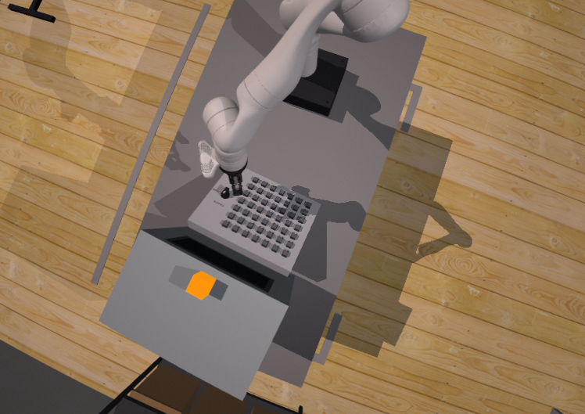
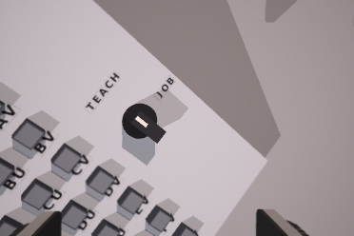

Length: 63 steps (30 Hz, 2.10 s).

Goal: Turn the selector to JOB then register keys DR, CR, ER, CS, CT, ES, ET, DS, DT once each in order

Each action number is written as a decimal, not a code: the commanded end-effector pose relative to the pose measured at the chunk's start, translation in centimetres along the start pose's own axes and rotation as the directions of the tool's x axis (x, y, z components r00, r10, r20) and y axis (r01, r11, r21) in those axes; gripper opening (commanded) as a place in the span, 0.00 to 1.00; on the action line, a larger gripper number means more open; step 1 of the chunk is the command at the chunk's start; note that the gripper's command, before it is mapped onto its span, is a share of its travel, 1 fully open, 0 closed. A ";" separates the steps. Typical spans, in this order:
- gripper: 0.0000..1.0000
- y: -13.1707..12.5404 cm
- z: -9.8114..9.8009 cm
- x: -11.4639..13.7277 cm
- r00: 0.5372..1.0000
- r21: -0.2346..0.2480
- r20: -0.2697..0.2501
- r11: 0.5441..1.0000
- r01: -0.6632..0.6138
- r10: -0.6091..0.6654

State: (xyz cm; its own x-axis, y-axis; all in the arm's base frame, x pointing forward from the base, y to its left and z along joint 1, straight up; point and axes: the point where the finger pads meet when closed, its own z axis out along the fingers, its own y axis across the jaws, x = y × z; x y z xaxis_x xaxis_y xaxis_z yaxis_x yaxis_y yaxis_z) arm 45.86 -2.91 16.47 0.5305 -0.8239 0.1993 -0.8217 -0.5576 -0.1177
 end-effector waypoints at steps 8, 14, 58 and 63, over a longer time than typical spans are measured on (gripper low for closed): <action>1.00 -3.4 0.9 -5.2 0.948 0.203 0.003 0.928 -0.313 0.319; 1.00 -4.7 1.3 -7.4 0.898 0.274 0.029 0.861 -0.429 0.438; 1.00 -6.7 1.9 -10.7 0.790 0.375 0.090 0.714 -0.591 0.607; 1.00 -6.8 1.9 -10.8 0.788 0.376 0.091 0.712 -0.593 0.609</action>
State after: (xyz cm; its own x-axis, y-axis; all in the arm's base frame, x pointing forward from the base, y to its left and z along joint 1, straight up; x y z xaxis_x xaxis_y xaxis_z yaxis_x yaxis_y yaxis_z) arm 46.06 9.50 13.28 -0.0638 -0.9980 -0.0028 -0.8220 0.0541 -0.5669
